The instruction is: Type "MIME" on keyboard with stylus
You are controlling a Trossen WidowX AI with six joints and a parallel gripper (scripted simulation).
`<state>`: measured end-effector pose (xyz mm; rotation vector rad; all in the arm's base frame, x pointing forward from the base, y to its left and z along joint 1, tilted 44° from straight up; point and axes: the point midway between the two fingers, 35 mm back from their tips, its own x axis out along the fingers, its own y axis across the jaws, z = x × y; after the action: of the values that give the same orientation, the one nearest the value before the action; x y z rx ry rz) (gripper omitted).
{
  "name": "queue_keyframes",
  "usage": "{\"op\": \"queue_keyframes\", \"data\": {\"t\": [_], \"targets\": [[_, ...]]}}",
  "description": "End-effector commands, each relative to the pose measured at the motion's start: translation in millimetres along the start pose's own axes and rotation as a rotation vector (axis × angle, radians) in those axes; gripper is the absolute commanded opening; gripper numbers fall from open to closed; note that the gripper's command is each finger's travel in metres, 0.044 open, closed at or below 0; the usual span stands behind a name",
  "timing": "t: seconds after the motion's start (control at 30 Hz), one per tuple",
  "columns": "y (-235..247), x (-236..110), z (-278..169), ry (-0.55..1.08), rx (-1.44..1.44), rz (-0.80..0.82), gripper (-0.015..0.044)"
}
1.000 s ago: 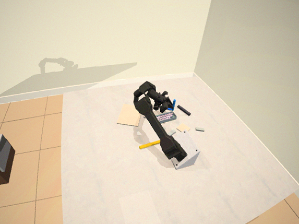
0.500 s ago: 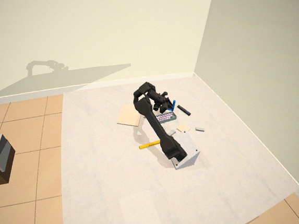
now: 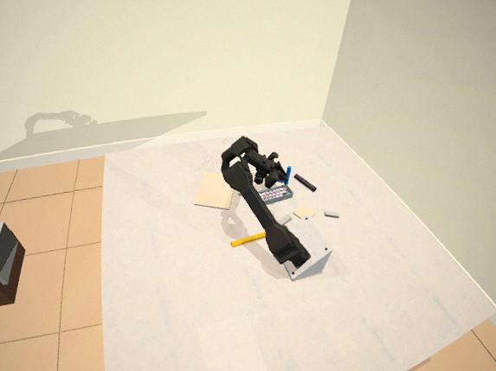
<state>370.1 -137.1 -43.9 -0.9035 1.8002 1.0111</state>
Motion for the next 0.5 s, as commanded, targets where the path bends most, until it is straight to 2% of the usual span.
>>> {"op": "queue_keyframes", "data": {"t": [0.0,0.27,0.47], "targets": [[0.4,0.2,0.4,-0.005,0.001,0.002,0.0081],[2.2,-17.9,-32.6,-0.003,0.002,0.002,0.0081],[2.8,-14.9,-32.7,-0.008,0.008,0.009,0.0085]]}}
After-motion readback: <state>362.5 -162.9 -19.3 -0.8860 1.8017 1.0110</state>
